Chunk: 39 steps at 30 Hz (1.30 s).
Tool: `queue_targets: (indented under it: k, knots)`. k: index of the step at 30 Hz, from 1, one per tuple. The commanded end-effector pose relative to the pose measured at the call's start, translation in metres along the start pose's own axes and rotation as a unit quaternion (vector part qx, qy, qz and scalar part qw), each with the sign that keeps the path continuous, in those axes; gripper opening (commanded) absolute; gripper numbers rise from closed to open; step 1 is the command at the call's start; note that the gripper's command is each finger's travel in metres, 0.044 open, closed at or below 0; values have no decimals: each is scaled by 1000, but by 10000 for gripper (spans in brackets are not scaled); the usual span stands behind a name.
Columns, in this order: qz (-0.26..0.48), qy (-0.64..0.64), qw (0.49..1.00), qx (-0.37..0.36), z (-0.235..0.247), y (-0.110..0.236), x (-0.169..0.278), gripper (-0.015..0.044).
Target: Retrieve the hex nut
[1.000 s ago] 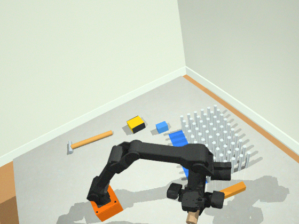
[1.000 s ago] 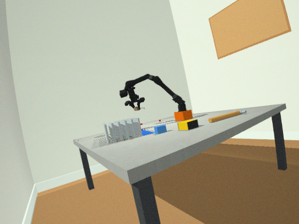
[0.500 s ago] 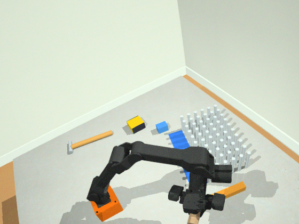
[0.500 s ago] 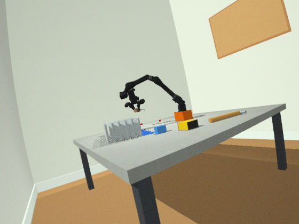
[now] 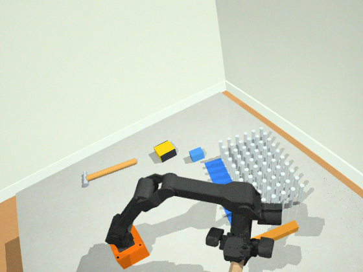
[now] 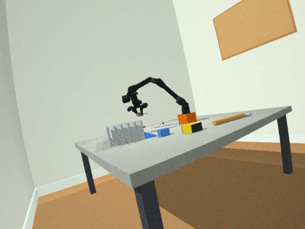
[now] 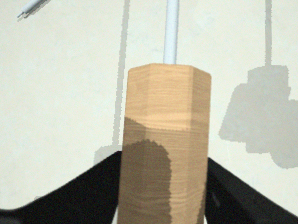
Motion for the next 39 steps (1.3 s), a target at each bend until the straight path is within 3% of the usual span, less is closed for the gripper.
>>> queue_targets:
  k: [1,39]
  knots:
    - [-5,-2,1000,0,1,-4,1,0]
    - [-5,-2,1000,0,7,-38,15,0]
Point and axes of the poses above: the point midway between the two fingers, 35 mm back from their tips, its own y axis back along the fingers, its own z axis across the jaws, x = y × z, the point moved 7 cm from there along y, back along the fingers, and after that the axes turned 13 degrees about y, right-handed, at the moved point
